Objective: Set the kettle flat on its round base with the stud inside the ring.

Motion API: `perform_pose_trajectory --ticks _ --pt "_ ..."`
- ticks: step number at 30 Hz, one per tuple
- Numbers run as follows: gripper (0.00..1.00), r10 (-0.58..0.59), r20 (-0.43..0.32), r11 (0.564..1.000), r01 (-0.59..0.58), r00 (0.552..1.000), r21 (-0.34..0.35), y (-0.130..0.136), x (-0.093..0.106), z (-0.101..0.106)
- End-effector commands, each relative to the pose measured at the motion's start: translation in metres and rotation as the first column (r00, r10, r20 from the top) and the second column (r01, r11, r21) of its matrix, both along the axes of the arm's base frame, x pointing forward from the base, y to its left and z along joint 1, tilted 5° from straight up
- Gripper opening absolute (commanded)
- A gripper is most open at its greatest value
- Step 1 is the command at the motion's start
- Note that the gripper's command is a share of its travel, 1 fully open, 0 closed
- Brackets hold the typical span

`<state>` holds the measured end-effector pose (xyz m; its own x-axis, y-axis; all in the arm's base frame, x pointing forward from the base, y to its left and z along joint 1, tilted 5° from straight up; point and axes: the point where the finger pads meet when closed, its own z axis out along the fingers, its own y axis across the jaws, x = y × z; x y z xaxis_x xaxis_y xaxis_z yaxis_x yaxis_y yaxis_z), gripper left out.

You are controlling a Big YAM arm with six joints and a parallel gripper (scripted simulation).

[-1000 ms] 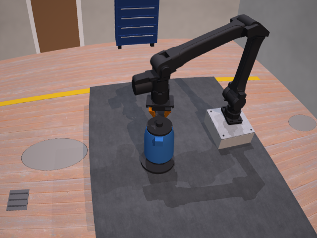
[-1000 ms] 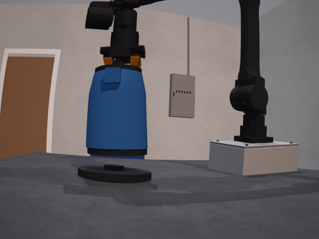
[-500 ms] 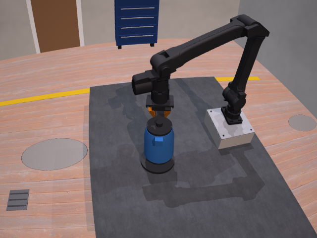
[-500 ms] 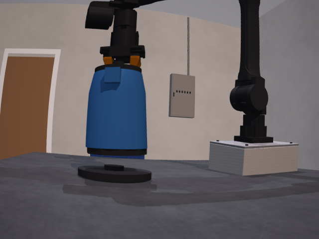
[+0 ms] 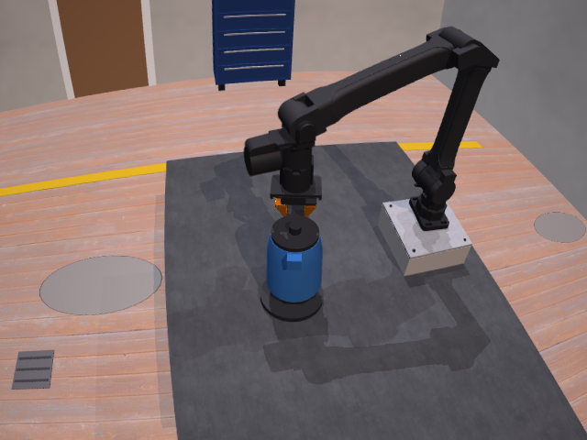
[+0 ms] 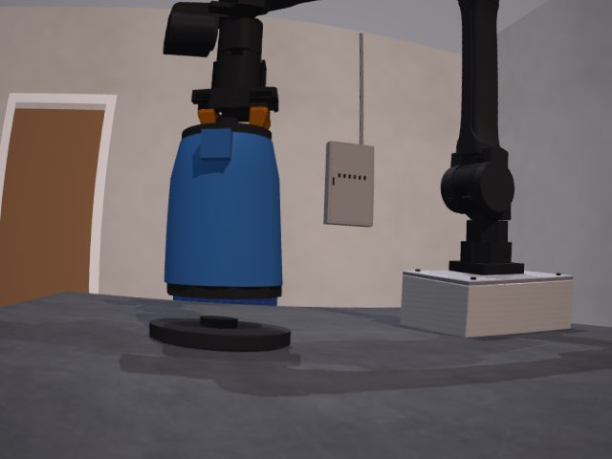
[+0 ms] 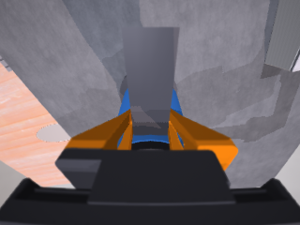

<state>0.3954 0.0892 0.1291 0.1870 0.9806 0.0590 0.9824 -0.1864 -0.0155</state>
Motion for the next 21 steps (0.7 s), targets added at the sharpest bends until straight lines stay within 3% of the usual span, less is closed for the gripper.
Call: perform_pose_trajectory --ticks 1,11,17,21 --pt "0.0 -0.017 0.106 1.0 0.014 0.994 0.028 0.006 0.033 0.04" --pt "0.0 -0.017 0.107 1.0 0.014 0.994 0.028 0.006 0.033 0.039" --pt "0.0 -0.014 0.091 1.0 0.012 0.996 0.024 0.008 0.035 0.025" --pt "0.0 -0.01 0.109 1.0 0.007 0.994 0.028 0.011 0.035 0.025"
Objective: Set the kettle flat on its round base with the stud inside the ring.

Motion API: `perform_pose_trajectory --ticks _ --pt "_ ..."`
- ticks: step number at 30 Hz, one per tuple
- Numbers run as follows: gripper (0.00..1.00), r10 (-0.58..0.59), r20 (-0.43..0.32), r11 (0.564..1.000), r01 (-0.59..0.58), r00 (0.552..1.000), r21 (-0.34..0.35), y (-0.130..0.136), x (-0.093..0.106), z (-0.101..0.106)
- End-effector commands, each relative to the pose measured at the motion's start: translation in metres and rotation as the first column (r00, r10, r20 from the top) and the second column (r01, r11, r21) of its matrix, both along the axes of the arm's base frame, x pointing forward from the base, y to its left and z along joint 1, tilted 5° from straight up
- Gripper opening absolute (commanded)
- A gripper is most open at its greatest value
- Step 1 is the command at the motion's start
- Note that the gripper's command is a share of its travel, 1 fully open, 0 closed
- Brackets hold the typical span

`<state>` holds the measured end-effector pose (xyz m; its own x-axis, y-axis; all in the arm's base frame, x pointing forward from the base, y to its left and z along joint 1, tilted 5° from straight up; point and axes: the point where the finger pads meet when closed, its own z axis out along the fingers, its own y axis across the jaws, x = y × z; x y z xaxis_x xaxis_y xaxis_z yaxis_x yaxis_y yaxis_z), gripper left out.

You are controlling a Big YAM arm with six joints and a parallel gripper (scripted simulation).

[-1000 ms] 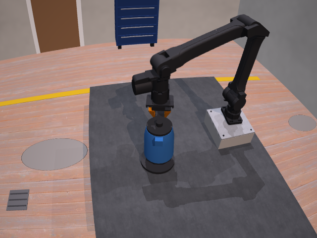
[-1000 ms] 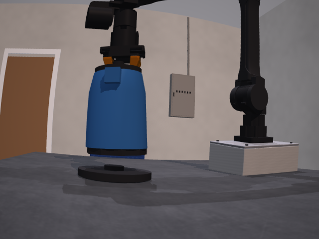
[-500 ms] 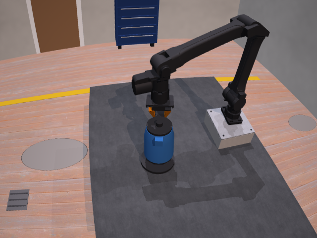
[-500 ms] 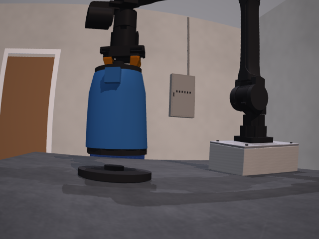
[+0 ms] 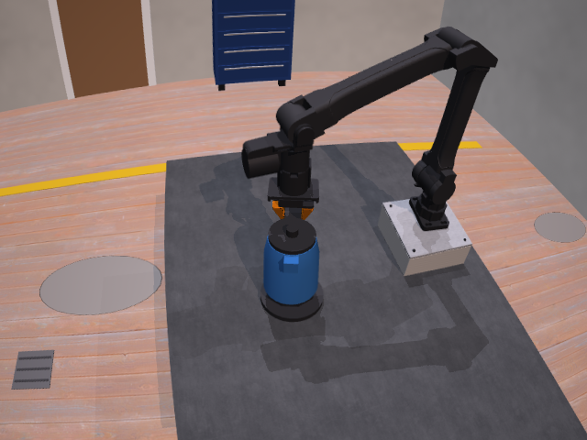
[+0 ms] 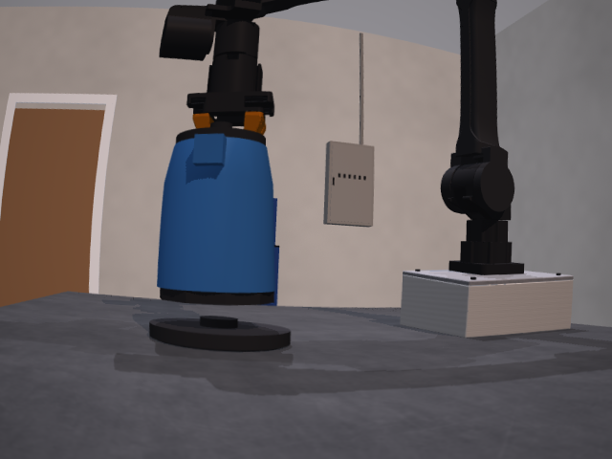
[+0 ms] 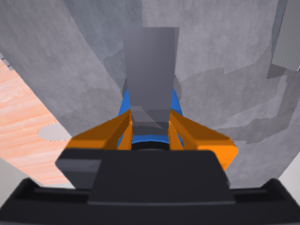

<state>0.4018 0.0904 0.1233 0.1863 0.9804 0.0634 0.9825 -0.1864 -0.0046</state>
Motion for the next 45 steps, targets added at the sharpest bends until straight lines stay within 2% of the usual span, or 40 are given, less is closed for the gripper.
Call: perform_pose_trajectory --ticks 1,3,5,6,8,45 --pt "0.0 -0.009 0.08 1.0 0.007 0.997 0.022 0.009 0.023 0.022" --pt "0.0 -0.006 0.029 1.0 0.006 1.0 0.011 0.007 0.008 0.0" --pt "0.0 -0.006 0.029 1.0 0.006 1.0 0.011 0.007 0.008 0.0" --pt "0.0 -0.011 0.085 1.0 0.009 0.996 0.023 0.009 0.027 0.023" --pt "0.0 -0.013 0.107 1.0 0.01 0.994 0.028 0.009 0.028 0.028" --pt "0.0 -0.012 0.098 1.0 0.01 0.995 0.025 0.008 0.024 0.026"
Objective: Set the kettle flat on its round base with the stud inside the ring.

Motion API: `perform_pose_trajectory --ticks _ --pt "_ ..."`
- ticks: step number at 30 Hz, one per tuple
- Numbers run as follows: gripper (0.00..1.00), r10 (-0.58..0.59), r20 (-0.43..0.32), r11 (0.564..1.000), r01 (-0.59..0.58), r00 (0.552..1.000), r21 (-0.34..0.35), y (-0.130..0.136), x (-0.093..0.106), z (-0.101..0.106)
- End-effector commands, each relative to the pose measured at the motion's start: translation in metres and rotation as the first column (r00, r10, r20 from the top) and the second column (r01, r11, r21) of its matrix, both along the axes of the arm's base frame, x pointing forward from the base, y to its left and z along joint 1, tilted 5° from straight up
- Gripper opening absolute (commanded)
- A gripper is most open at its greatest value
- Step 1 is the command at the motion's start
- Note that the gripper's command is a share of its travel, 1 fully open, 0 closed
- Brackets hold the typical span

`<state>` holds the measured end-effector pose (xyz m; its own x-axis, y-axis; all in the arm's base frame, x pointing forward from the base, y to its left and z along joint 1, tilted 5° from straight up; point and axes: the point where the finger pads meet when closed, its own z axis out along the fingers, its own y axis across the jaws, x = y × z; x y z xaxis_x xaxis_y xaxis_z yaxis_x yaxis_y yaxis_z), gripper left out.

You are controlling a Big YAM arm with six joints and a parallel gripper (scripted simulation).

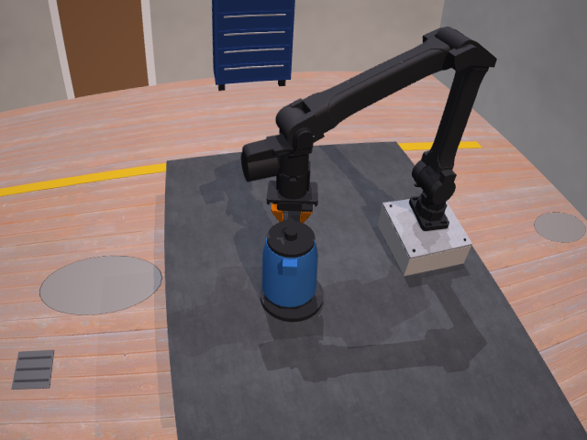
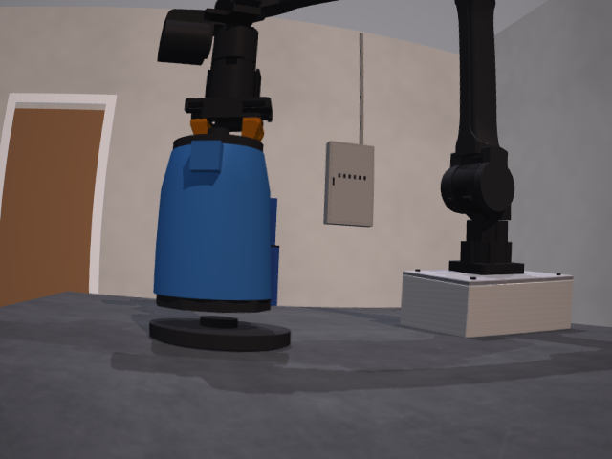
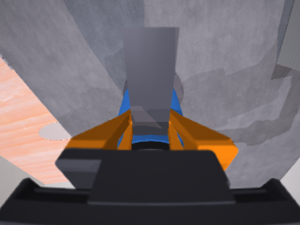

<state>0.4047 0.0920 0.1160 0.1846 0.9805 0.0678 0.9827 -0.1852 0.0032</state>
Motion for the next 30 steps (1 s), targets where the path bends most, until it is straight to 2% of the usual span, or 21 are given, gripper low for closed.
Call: perform_pose_trajectory --ticks 1,9,11,12,15,24,30 --pt "0.0 -0.013 0.089 1.0 0.011 0.996 0.022 0.006 0.021 0.033" --pt "0.0 -0.011 0.041 1.0 0.011 0.999 0.012 0.005 0.01 0.01" --pt "0.0 -0.011 0.041 1.0 0.011 0.999 0.012 0.005 0.01 0.01" --pt "0.0 -0.011 0.061 1.0 0.01 0.998 0.016 0.007 0.019 0.021" --pt "0.0 -0.011 0.068 1.0 0.01 0.998 0.018 0.007 0.02 0.023" --pt "0.0 -0.012 0.068 1.0 0.01 0.998 0.018 0.007 0.02 0.023" --pt "0.0 -0.012 0.058 1.0 0.011 0.998 0.016 0.006 0.017 0.015"
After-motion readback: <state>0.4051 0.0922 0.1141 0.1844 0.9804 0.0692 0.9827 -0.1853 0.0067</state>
